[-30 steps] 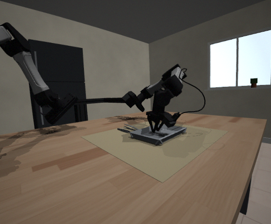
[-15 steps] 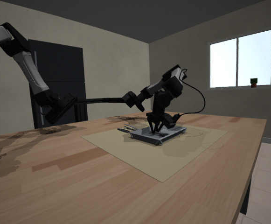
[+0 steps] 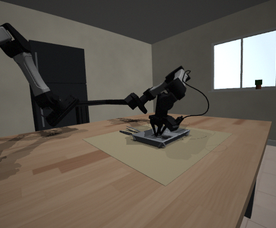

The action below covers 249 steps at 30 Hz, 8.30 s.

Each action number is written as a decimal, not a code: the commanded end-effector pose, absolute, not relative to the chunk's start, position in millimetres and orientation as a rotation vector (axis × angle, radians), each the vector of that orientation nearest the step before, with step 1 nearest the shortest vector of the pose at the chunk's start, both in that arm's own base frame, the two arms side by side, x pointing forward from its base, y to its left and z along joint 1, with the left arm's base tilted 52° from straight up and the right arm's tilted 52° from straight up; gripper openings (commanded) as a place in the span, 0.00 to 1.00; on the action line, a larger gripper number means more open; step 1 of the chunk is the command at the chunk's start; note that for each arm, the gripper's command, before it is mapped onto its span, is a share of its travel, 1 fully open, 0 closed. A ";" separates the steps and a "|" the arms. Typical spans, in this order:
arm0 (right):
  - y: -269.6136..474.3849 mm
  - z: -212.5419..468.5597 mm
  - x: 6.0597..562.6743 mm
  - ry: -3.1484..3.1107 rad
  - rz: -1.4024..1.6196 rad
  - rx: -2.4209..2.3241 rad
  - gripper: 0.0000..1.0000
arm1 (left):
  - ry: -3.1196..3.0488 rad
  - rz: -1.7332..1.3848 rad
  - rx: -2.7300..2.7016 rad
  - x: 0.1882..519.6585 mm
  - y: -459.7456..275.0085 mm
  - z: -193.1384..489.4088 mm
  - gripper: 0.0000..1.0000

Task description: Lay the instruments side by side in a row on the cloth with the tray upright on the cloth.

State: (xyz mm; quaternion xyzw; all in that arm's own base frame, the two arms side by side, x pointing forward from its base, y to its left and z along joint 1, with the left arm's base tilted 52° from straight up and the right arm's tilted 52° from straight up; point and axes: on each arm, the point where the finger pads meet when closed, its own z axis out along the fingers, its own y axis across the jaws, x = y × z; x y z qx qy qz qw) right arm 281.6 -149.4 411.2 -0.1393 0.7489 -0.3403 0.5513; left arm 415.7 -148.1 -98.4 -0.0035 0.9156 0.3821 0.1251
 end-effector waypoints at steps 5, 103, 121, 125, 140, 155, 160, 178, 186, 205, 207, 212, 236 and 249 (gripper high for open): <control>-146.5 416.6 280.4 1.754 -0.811 -0.336 0.33 | 2.679 1.155 -0.052 419.1 -124.7 -108.7 0.33; -146.5 416.6 280.4 1.754 -0.811 -0.336 0.33 | 2.675 1.141 -0.060 424.1 -126.2 -107.1 0.07; -146.5 416.6 280.4 1.754 -0.811 -0.336 0.33 | 2.675 1.141 -0.060 424.1 -126.2 -107.1 0.06; -146.5 416.6 280.4 1.754 -0.811 -0.336 0.33 | 2.675 1.141 -0.060 424.1 -126.2 -107.1 0.06; -146.5 416.6 280.4 1.754 -0.811 -0.336 0.33 | 2.675 1.141 -0.060 424.1 -126.2 -107.1 0.06; -146.5 416.6 280.4 1.754 -0.811 -0.336 0.33 | 2.675 1.141 -0.060 424.1 -126.2 -107.1 0.06; -146.5 416.6 280.4 1.754 -0.811 -0.336 0.33 | 2.675 1.141 -0.060 424.1 -126.2 -107.1 0.06; -146.5 416.6 280.4 1.754 -0.811 -0.336 0.33 | 2.635 1.081 0.036 411.7 -175.9 -83.4 0.06; -146.5 416.6 280.4 1.754 -0.811 -0.336 0.33 | 2.648 1.054 0.031 403.9 -189.7 -71.1 0.06; -146.5 416.6 280.4 1.754 -0.811 -0.336 0.33 | 2.655 1.076 0.054 388.2 -195.1 -65.6 0.06; -146.5 416.6 280.4 1.754 -0.811 -0.336 0.33 | 2.655 1.076 0.054 388.2 -195.1 -65.6 0.06; -146.5 416.6 280.4 1.754 -0.811 -0.336 0.33 | 2.652 1.064 0.045 387.1 -198.3 -60.7 0.06; -146.5 416.6 280.4 1.754 -0.811 -0.336 0.33 | 2.645 1.032 0.042 380.3 -203.9 -66.4 0.06; -146.5 416.6 280.4 1.754 -0.811 -0.336 0.33 | 2.613 0.917 0.029 342.0 -211.3 -73.9 0.06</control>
